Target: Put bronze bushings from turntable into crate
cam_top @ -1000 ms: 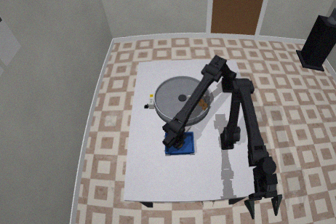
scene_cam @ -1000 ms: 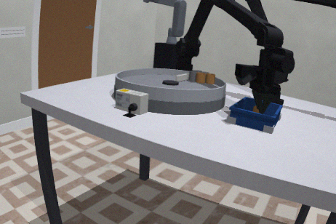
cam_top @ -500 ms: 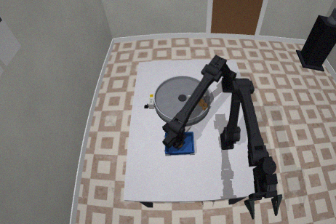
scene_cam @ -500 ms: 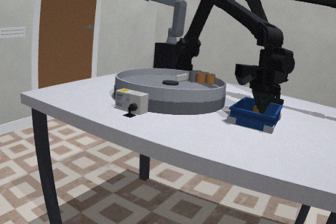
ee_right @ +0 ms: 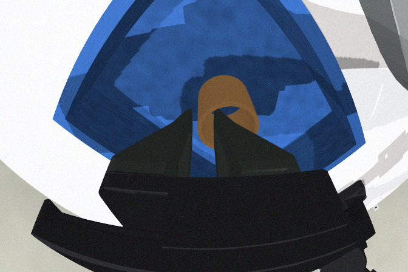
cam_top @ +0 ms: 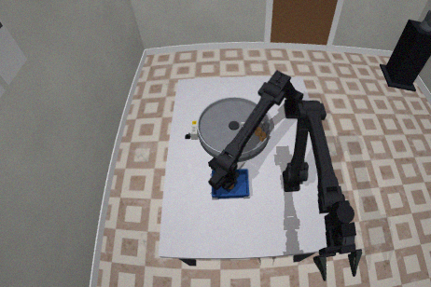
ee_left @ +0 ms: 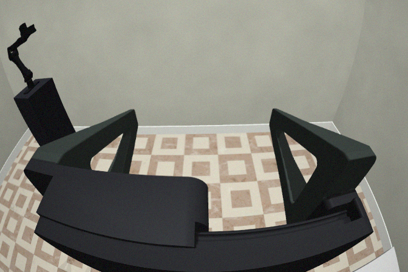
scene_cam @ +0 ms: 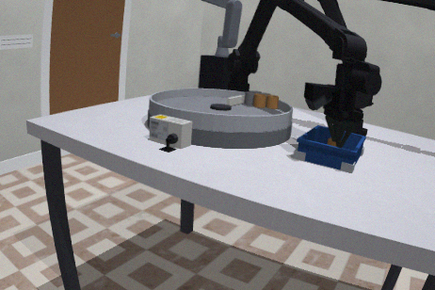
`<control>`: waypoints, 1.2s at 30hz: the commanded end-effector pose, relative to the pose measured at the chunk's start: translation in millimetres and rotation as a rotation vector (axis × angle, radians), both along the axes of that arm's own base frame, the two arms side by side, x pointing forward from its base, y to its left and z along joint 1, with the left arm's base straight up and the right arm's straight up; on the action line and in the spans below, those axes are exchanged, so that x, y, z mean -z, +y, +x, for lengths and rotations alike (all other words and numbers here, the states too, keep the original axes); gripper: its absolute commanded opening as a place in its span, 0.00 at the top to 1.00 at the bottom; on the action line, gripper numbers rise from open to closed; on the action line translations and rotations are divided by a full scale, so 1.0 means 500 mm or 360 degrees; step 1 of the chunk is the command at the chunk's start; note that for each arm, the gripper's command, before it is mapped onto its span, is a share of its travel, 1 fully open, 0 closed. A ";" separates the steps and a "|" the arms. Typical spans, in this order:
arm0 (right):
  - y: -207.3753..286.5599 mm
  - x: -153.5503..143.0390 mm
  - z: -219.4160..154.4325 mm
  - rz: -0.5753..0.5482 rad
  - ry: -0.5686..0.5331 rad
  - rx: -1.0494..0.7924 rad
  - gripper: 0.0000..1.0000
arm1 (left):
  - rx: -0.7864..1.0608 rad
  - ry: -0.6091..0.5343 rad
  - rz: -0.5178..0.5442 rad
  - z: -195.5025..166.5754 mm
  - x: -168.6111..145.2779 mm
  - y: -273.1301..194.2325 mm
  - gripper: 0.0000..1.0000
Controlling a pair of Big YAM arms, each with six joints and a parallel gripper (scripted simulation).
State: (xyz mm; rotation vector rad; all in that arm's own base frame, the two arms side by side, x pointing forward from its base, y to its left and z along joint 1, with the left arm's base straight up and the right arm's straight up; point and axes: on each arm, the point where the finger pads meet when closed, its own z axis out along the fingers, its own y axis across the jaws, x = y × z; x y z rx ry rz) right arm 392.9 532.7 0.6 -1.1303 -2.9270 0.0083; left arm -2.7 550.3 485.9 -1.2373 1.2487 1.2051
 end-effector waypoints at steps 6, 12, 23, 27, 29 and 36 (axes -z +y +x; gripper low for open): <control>0.006 0.005 0.005 0.0012 -0.0012 -0.0007 0.84 | -0.0008 -0.0024 0.0067 -0.006 -0.029 -0.011 0.00; 0.006 0.005 0.005 0.0012 -0.0012 -0.0007 0.84 | -0.0008 -0.0024 0.0067 -0.006 -0.029 -0.011 0.00; 0.006 0.005 0.005 0.0012 -0.0012 -0.0007 0.84 | -0.0008 -0.0024 0.0067 -0.006 -0.029 -0.011 0.00; 0.006 0.005 0.005 0.0012 -0.0012 -0.0007 0.84 | -0.0008 -0.0024 0.0067 -0.006 -0.029 -0.011 0.00; 0.007 0.002 0.006 0.0014 -0.0013 -0.0007 0.84 | -0.0008 -0.0024 0.0067 -0.006 -0.029 -0.011 0.00; 0.039 -0.117 0.030 0.0119 -0.0091 -0.0007 0.84 | -0.0008 -0.0024 0.0067 -0.006 -0.029 -0.011 0.00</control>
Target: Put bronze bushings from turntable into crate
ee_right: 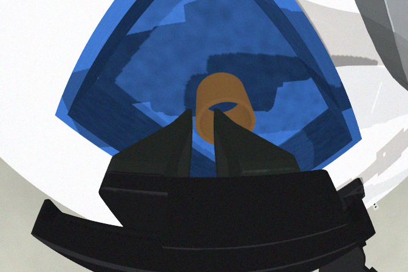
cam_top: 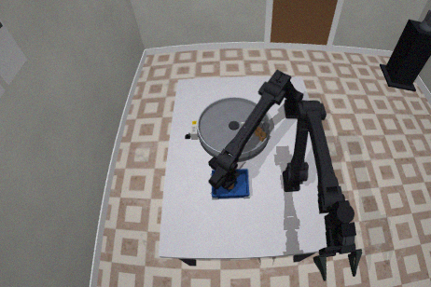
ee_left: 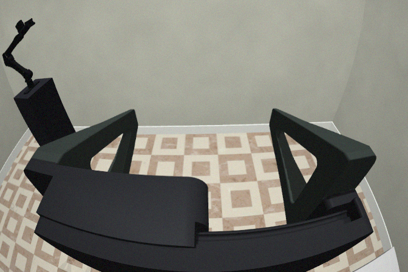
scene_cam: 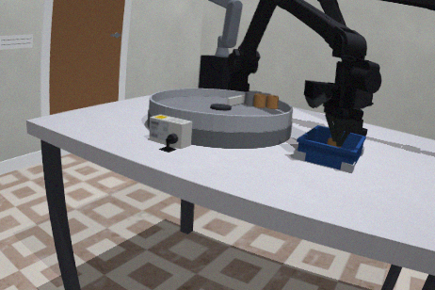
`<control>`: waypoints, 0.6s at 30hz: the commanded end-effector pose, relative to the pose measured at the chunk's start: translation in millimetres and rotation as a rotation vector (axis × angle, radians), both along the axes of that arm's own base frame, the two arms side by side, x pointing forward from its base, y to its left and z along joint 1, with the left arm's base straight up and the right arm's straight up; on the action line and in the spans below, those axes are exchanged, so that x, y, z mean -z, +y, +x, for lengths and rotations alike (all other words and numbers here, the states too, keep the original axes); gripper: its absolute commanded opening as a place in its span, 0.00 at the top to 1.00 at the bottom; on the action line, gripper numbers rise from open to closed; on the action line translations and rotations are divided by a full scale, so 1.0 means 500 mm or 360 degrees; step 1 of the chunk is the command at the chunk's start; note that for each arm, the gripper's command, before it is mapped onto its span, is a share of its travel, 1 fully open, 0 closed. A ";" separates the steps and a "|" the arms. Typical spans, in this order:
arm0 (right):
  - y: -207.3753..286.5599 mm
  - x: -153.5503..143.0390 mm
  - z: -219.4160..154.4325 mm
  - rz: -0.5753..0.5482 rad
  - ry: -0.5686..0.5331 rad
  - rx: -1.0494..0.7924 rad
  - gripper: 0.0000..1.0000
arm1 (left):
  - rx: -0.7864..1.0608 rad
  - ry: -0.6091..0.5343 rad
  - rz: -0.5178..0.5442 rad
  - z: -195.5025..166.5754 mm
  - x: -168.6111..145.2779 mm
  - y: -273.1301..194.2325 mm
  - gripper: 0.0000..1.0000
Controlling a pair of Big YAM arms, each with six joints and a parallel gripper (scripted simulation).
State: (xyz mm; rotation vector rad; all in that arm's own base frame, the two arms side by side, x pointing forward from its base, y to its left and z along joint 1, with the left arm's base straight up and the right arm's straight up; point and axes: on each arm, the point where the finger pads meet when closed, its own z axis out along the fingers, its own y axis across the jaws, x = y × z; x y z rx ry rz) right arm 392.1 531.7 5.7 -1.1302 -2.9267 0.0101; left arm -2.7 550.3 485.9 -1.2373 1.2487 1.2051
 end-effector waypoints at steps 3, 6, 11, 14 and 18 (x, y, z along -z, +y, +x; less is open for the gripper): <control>0.038 -0.113 0.029 0.0105 -0.0081 -0.0007 0.84 | -0.0008 -0.0024 0.0067 -0.006 -0.029 -0.011 0.00; 0.037 -0.139 0.028 0.0102 -0.0079 -0.0007 0.84 | -0.0008 -0.0024 0.0067 -0.006 -0.029 -0.011 0.00; 0.035 -0.166 0.027 0.0100 -0.0077 -0.0007 0.84 | -0.0008 -0.0024 0.0067 -0.006 -0.029 -0.011 0.00; 0.034 -0.217 0.026 0.0123 -0.0094 -0.0006 0.84 | -0.0008 -0.0024 0.0067 -0.006 -0.029 -0.011 0.00; 0.031 -0.193 0.024 0.0071 -0.0056 -0.0006 0.84 | -0.0008 -0.0024 0.0067 -0.006 -0.029 -0.011 0.00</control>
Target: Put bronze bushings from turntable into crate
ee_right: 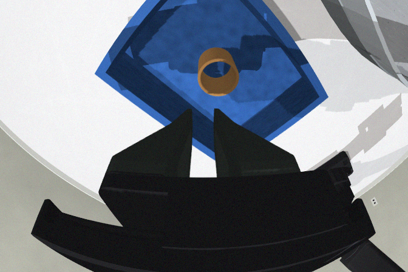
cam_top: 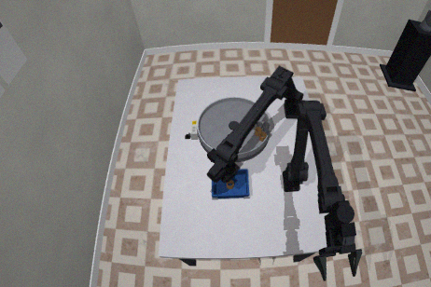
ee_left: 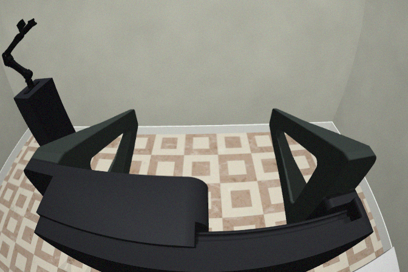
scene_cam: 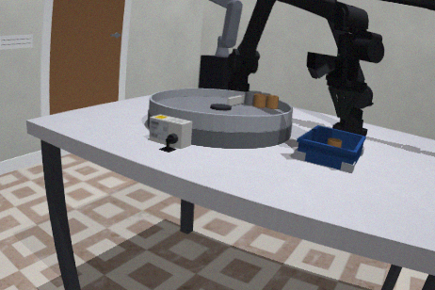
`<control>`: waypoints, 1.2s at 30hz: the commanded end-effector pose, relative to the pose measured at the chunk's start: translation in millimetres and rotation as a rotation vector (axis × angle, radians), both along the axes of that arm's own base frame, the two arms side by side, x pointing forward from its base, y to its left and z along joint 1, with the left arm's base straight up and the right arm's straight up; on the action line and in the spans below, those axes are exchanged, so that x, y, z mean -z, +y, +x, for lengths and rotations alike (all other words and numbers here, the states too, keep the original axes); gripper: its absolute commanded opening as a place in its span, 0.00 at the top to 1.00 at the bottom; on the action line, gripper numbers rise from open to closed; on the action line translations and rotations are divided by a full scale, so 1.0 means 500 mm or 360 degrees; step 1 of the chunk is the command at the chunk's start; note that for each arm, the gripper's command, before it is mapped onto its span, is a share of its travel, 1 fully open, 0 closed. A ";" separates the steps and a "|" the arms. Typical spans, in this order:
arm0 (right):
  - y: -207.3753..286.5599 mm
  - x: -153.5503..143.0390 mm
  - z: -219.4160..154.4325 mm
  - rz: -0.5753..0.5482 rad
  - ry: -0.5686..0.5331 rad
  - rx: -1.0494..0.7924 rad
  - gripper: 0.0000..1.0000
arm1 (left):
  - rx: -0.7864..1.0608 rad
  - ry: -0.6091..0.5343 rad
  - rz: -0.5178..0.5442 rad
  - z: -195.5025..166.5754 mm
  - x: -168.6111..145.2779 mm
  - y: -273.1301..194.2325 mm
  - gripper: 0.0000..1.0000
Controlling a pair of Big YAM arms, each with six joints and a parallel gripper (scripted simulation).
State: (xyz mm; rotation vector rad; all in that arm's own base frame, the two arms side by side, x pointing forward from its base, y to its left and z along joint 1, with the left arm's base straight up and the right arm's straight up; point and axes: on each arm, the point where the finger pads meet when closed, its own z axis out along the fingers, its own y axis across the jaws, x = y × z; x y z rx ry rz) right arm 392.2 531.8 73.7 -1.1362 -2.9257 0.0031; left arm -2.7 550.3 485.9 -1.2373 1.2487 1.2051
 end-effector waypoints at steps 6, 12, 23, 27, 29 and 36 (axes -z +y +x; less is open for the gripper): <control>0.031 -0.077 0.024 0.0070 -0.0055 -0.0011 0.84 | -0.0008 -0.0024 0.0067 -0.006 -0.029 -0.011 0.00; 0.003 -0.028 0.003 -0.0005 0.0001 -0.0011 0.84 | -0.0008 -0.0024 0.0067 -0.006 -0.029 -0.011 0.00; 0.005 -0.031 0.005 0.0000 -0.0003 -0.0011 0.84 | -0.0008 -0.0024 0.0067 -0.006 -0.029 -0.011 0.00; 0.005 -0.031 0.005 0.0000 -0.0003 -0.0011 0.84 | -0.0008 -0.0024 0.0067 -0.006 -0.029 -0.011 0.00; 0.005 -0.031 0.005 0.0000 -0.0003 -0.0011 0.84 | -0.0008 -0.0024 0.0067 -0.006 -0.029 -0.011 0.00; 0.005 -0.031 0.005 0.0000 -0.0003 -0.0011 0.84 | -0.0008 -0.0024 0.0067 -0.006 -0.029 -0.011 0.00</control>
